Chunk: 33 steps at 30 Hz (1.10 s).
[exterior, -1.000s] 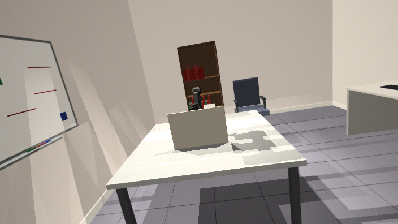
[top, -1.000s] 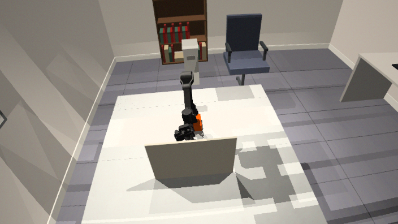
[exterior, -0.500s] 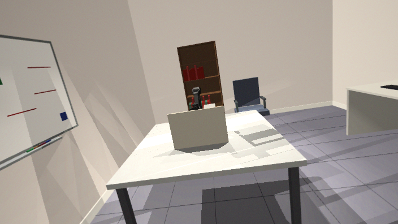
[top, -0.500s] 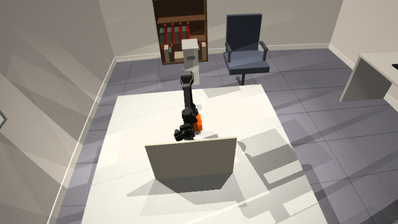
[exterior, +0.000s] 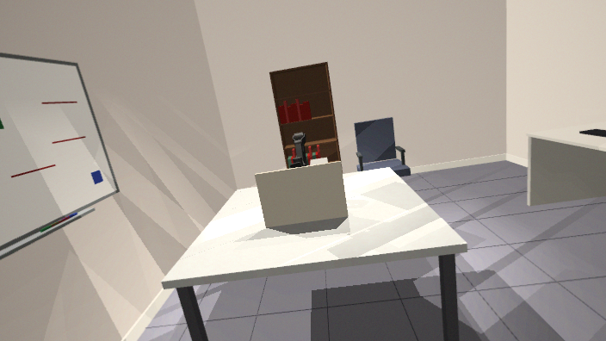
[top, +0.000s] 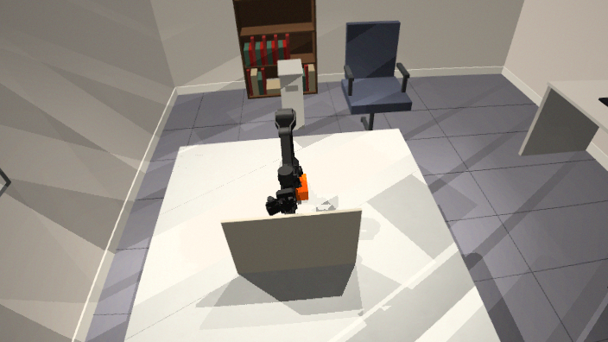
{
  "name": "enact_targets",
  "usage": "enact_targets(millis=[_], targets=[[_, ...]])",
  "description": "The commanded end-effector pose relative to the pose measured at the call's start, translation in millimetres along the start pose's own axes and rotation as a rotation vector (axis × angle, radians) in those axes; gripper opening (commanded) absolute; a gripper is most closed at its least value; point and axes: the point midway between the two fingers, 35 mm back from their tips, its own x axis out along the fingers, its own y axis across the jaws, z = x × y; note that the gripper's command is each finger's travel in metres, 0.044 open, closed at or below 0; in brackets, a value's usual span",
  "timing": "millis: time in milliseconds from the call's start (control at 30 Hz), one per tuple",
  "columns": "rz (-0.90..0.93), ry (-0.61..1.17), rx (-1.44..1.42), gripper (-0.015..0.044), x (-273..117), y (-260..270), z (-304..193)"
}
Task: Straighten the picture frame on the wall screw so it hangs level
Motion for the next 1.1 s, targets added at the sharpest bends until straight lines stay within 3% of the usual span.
enact_targets(millis=[0, 800, 1067], targets=[[-0.002, -0.002, -0.030, 0.0000, 0.1, 0.0, -0.2], [-0.002, -0.002, -0.154, 0.0000, 0.0, 0.9, -0.6], [0.000, 0.000, -0.130, 0.0210, -0.1, 0.9, -0.5]])
